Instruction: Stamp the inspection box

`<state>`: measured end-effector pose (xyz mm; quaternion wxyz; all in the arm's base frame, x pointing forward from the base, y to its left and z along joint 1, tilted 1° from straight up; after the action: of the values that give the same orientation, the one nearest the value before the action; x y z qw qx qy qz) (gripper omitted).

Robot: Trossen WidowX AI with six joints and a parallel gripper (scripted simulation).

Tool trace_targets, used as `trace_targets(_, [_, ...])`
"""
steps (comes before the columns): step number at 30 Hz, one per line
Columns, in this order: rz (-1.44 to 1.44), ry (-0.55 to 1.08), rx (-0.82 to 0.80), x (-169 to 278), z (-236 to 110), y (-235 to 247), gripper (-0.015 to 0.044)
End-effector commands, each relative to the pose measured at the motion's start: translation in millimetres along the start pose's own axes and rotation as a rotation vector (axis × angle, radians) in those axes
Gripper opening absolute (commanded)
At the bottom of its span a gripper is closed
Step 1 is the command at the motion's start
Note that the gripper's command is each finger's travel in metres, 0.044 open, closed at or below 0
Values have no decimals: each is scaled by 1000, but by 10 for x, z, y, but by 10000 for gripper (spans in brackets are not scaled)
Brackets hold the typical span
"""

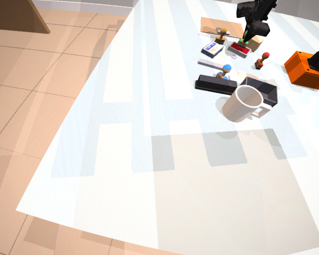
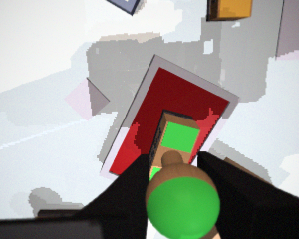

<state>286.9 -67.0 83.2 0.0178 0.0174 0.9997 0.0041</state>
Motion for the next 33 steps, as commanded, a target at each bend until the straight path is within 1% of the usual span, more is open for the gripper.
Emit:
trace_targets(1, [4, 5, 1, 10, 38, 1, 0])
trace_targets(33, [-1, 4, 1, 14, 114, 3, 0])
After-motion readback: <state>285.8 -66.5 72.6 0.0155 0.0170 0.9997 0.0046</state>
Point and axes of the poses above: the point midway between the two fingers, 35 mm back from their tips, its own z axis out along the fingers, its own y axis across the jaws, x = y × z, the point moved 6 cm from there along -z, back along the fingers, and after that the axes turned 10 degrees about z, right-handed, at the moved point
